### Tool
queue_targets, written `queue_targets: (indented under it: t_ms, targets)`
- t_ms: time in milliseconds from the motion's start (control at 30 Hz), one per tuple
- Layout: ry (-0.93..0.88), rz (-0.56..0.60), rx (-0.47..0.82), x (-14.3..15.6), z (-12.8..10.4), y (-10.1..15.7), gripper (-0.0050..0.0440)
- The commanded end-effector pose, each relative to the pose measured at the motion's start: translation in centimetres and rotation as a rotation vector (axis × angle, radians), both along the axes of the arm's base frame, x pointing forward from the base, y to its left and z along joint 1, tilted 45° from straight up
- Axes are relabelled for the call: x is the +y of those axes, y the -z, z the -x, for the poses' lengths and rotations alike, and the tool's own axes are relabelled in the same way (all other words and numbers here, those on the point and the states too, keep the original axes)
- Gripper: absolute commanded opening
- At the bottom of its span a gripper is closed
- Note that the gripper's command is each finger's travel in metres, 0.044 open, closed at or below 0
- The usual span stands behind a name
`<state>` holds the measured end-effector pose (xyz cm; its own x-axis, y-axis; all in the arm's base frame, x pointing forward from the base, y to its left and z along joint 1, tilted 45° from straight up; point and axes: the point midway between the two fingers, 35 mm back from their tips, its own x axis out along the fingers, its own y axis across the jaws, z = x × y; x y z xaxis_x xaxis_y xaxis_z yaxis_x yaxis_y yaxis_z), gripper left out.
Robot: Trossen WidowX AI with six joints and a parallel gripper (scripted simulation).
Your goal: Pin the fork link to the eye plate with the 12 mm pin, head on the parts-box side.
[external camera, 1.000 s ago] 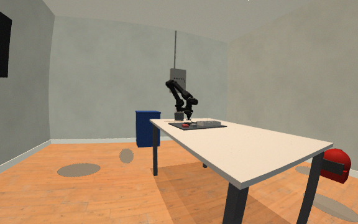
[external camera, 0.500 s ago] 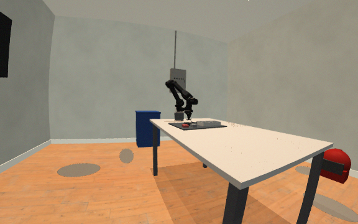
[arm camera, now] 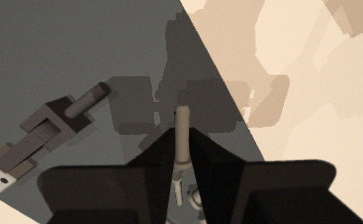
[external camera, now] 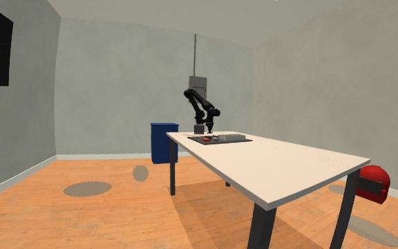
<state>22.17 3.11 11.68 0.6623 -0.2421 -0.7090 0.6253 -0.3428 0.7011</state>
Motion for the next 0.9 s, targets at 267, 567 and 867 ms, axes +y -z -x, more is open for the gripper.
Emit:
queue_targets:
  t_ms: [267, 567, 867]
  targets:
    - [-0.046, 0.045, 0.013, 0.02, 0.09, -0.22, 0.0018]
    - [-0.078, 0.076, 0.024, 0.04, 0.17, -0.31, 0.0018]
    - [-0.110, 0.106, 0.035, 0.08, 0.24, -0.23, 0.0018]
